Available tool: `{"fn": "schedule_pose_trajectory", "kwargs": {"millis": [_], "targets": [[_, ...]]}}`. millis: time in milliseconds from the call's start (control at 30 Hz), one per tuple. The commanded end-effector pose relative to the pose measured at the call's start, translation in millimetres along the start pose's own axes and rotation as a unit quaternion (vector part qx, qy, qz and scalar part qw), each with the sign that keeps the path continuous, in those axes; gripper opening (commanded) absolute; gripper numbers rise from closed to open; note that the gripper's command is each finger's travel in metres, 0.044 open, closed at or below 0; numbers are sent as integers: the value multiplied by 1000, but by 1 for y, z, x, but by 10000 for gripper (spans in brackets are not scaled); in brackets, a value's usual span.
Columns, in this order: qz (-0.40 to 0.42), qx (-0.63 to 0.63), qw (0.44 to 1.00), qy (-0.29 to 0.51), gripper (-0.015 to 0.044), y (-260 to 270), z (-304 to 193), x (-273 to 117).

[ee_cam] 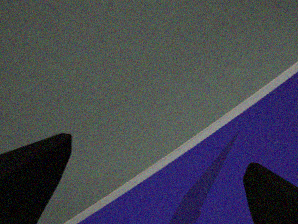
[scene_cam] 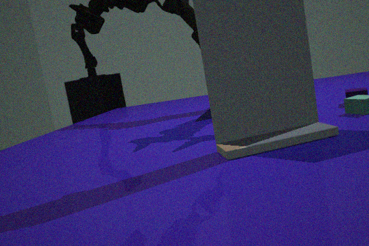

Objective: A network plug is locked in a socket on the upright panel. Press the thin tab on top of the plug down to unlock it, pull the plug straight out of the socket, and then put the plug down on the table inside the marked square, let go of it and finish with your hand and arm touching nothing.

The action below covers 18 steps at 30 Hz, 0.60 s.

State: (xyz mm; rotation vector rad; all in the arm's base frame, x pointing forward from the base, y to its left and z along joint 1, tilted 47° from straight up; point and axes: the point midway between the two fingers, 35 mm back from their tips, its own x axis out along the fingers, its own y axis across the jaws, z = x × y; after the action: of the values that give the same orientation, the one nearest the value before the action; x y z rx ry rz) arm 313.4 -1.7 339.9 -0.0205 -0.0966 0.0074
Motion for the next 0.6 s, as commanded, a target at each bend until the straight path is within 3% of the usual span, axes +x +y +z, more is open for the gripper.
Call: {"fn": "schedule_pose_trajectory", "kwargs": {"millis": [0, 267, 567], "targets": [[2, 2, 1000, 2, 374, 1, -2, 0], [87, 113, 984, 111, 164, 36, -88, 8], [155, 256, 918, 261, 156, 78, -185, -17]]}}
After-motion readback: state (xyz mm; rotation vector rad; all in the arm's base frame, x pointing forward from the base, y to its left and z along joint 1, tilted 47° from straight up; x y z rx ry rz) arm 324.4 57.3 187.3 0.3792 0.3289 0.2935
